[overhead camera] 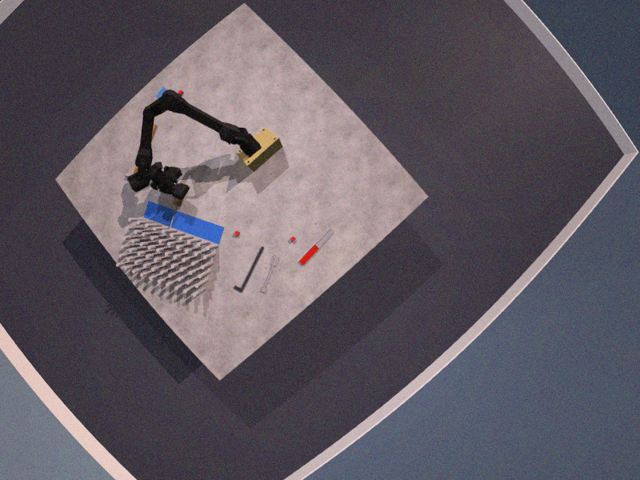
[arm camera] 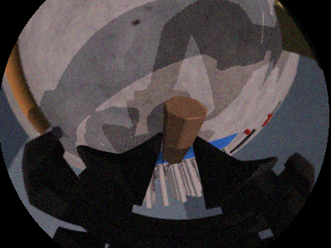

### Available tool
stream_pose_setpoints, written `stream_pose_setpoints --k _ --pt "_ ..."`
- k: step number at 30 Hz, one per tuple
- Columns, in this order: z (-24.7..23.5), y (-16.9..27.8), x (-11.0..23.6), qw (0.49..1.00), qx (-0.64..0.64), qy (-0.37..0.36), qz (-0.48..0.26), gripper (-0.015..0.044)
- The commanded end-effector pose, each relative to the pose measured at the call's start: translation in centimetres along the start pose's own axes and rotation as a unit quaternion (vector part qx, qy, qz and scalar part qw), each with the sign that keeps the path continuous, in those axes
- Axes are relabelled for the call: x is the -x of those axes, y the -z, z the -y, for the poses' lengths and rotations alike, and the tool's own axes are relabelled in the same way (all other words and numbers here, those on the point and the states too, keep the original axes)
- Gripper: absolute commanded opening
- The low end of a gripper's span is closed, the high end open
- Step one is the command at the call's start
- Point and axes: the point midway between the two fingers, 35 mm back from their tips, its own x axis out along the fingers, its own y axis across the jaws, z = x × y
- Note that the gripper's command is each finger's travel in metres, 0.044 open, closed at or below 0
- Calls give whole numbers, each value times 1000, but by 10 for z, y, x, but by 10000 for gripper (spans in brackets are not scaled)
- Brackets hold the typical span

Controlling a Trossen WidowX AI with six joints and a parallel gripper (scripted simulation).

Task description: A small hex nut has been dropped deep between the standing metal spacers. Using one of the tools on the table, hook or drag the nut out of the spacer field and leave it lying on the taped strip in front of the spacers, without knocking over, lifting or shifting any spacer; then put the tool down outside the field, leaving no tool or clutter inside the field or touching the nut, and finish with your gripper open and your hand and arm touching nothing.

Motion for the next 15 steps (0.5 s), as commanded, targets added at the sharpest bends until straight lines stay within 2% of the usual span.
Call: stream_pose_setpoints --k 1,15 --pt "0 -3 2 1000 3 0 -1 0" --pt "0 -12 5 1000 3 0 -1 0"
